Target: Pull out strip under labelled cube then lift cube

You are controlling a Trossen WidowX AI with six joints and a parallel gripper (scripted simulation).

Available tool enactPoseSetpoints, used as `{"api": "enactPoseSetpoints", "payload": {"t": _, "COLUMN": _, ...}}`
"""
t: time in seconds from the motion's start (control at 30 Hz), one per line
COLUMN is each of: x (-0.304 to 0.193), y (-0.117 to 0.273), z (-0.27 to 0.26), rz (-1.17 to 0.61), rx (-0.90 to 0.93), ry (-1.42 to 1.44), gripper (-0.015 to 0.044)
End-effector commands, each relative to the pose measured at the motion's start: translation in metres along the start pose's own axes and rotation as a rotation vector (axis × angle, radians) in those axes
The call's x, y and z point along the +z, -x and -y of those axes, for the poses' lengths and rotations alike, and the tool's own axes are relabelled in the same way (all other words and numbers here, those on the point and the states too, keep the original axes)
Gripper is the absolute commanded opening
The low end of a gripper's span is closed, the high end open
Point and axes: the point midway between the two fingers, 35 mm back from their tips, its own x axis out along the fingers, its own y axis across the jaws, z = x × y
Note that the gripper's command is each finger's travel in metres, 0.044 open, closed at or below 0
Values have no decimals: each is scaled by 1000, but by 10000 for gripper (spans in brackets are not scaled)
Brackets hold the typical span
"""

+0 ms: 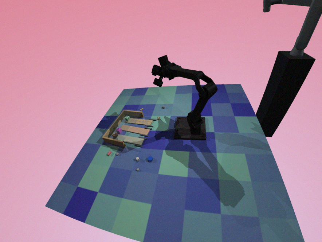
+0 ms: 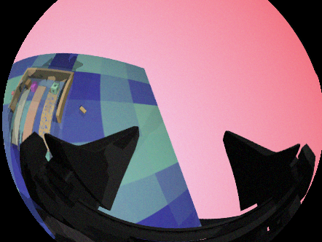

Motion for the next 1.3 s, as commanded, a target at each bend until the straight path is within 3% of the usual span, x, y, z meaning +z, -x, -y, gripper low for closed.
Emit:
{"api": "enactPoseSetpoints", "payload": {"t": 0.0, "x": 23, "y": 17, "z": -54, "rz": 77, "rx": 154, "ry": -92, "gripper": 400}}
{"api": "enactPoseSetpoints", "payload": {"t": 0.47, "x": 47, "y": 142, "z": -247, "rz": 107, "rx": 835, "ry": -347, "gripper": 400}}
{"api": "enactPoseSetpoints", "payload": {"t": 0.9, "x": 45, "y": 149, "z": -254, "rz": 98, "rx": 866, "ry": -353, "gripper": 400}}
{"api": "enactPoseSetpoints", "payload": {"t": 1.27, "x": 38, "y": 84, "z": -276, "rz": -341, "rx": 865, "ry": -182, "gripper": 111}}
